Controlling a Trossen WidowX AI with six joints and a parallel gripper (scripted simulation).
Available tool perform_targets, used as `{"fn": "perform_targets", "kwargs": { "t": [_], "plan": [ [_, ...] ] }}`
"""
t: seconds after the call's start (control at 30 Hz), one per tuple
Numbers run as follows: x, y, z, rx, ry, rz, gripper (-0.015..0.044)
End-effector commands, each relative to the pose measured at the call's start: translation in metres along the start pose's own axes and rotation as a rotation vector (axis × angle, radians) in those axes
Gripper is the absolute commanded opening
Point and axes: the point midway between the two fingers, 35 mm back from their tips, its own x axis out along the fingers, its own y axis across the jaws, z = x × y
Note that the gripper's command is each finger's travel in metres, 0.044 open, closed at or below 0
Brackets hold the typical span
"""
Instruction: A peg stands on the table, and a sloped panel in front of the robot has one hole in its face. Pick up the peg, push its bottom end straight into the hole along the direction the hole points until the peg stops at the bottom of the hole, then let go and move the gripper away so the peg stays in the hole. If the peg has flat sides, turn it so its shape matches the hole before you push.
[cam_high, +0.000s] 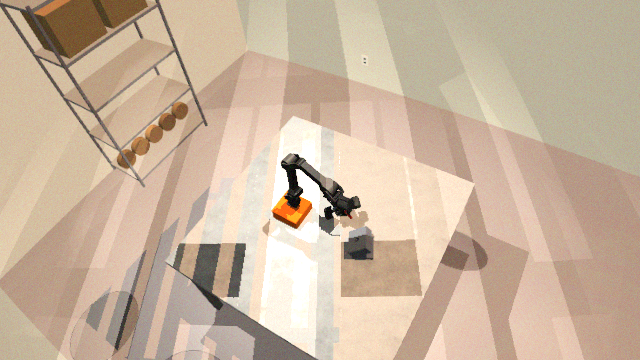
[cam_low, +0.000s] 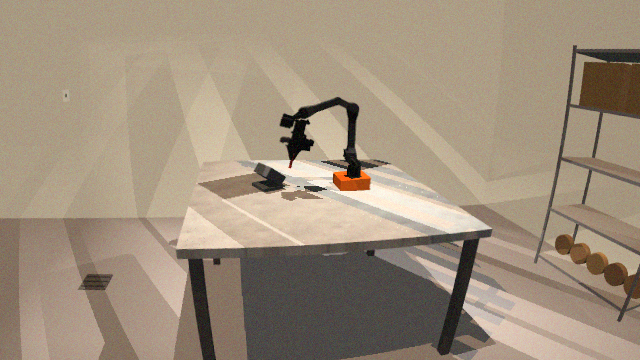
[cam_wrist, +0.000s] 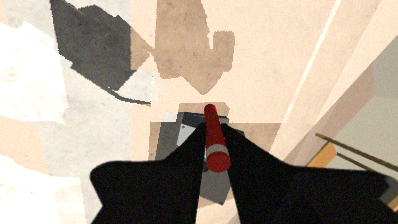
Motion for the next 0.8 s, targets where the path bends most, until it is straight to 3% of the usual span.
{"fn": "perform_targets", "kwargs": {
  "t": [0.0,0.77],
  "plan": [
    [-0.004,0.0,-0.007,0.033,0.008,-0.02,0.0],
    [-0.019,0.009,-0.035,0.176,0.045,-0.091,0.0]
  ]
}}
